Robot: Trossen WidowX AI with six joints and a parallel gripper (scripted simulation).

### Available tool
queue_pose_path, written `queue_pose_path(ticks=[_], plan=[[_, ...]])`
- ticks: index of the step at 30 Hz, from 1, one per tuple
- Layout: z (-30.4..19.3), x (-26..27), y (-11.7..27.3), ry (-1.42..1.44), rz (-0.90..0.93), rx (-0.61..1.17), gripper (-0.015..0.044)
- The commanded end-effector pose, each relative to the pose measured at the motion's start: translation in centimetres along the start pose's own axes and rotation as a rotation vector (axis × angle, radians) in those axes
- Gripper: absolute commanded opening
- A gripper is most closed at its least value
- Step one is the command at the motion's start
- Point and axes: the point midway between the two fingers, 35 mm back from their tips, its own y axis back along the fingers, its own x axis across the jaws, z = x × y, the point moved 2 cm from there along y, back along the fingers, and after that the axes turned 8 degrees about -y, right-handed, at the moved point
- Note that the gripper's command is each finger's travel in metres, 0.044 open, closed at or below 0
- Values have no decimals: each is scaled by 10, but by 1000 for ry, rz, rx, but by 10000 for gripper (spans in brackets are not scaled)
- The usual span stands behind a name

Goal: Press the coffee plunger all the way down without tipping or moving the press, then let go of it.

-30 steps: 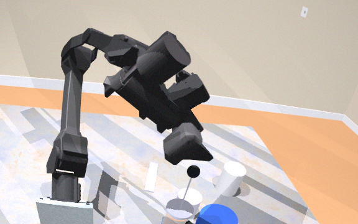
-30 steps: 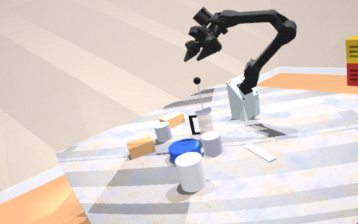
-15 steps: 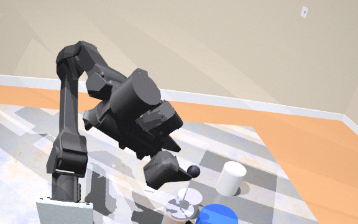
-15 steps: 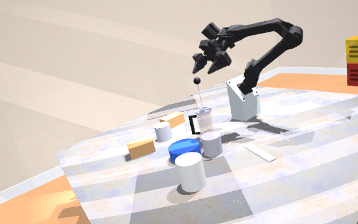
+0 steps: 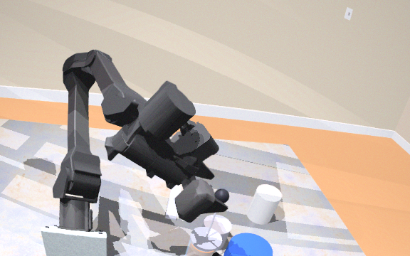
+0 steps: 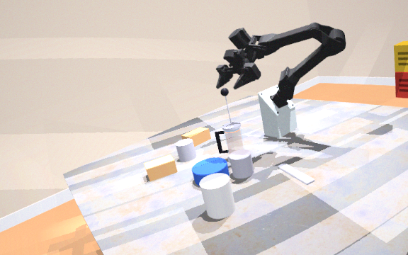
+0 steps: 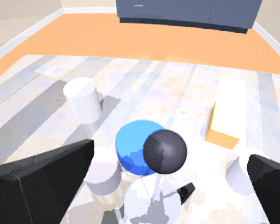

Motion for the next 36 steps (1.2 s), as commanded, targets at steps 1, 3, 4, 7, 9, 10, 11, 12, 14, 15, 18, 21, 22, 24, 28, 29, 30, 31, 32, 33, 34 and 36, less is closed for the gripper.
queue_pose_path(ticks=[1, 3, 4, 7, 9, 10, 11, 12, 14, 15, 18, 21, 22, 24, 28, 29, 30, 31, 32, 33, 34, 36], plan=[[-1, 0, -8, -5, -3, 0, 440], [-1, 1, -11, -5, -1, -1, 440], [-1, 1, -13, -5, 0, -3, 440], [-1, 2, -17, -6, 3, -6, 440], [-1, 3, -18, -6, 4, -7, 440], [-1, 3, -18, -6, 4, -7, 414], [-1, 3, -18, -6, 4, -7, 387], [-1, 3, -18, -6, 4, -7, 361], [-1, 3, -18, -6, 4, -7, 309], [-1, 3, -18, -6, 4, -7, 282], [-1, 3, -18, -6, 4, -7, 204], [-1, 3, -18, -6, 4, -7, 125], [-1, 3, -18, -6, 4, -7, 116], [-1, 3, -18, -6, 4, -7, 116], [-1, 3, -18, -6, 4, -7, 116], [-1, 3, -18, -6, 4, -7, 116], [-1, 3, -18, -6, 4, -7, 116], [-1, 3, -18, -6, 4, -7, 116], [-1, 3, -18, -6, 4, -7, 116], [-2, 2, -18, -6, 4, -7, 116], [-2, 2, -19, -6, 4, -7, 116], [-3, 1, -21, -6, 3, -5, 116]])
